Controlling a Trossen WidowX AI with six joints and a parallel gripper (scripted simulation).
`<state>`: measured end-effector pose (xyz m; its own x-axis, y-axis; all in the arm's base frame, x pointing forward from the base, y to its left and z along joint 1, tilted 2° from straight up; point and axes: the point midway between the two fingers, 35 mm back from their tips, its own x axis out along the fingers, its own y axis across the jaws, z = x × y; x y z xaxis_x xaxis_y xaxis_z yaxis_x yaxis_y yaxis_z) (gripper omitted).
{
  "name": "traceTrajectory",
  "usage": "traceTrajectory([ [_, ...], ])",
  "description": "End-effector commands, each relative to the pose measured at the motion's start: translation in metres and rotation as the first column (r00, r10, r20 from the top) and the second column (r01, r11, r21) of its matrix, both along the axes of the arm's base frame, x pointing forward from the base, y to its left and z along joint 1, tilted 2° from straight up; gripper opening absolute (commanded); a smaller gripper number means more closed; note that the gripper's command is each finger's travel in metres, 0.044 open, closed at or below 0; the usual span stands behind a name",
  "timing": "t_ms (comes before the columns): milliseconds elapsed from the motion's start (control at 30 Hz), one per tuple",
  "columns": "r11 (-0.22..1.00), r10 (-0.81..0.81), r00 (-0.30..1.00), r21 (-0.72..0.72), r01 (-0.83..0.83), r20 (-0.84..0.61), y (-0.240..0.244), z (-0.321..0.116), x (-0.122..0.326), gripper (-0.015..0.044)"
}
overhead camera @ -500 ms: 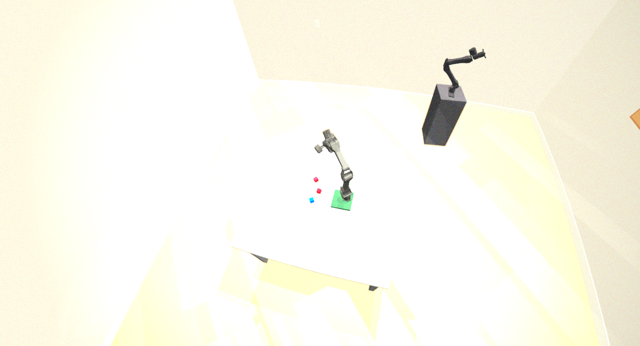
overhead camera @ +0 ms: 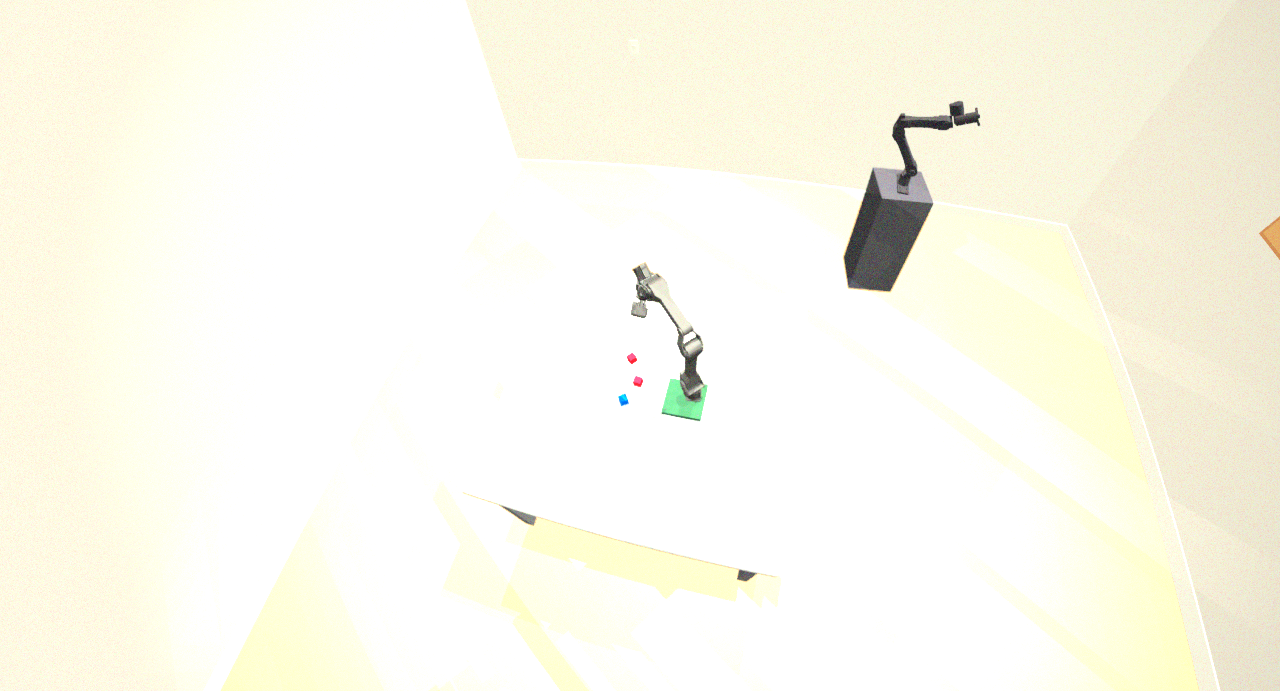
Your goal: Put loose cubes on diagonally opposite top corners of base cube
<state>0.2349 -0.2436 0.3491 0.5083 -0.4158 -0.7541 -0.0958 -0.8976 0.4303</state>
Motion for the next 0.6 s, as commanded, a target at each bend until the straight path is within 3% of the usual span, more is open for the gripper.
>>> traceTrajectory([
  [0, 0.981, 0.183, 0.973, -0.038, -0.19, -0.143, 0.004, -0.024, 0.012, 0.0265],
  [267, 0.797, 0.541, 0.738, -0.033, -0.603, -0.404, 0.018, -0.07, 0.033, 0.0265],
  [567, 0.378, 0.771, 0.251, 0.104, -0.92, -0.585, 0.041, -0.12, 0.05, 0.0265],
])
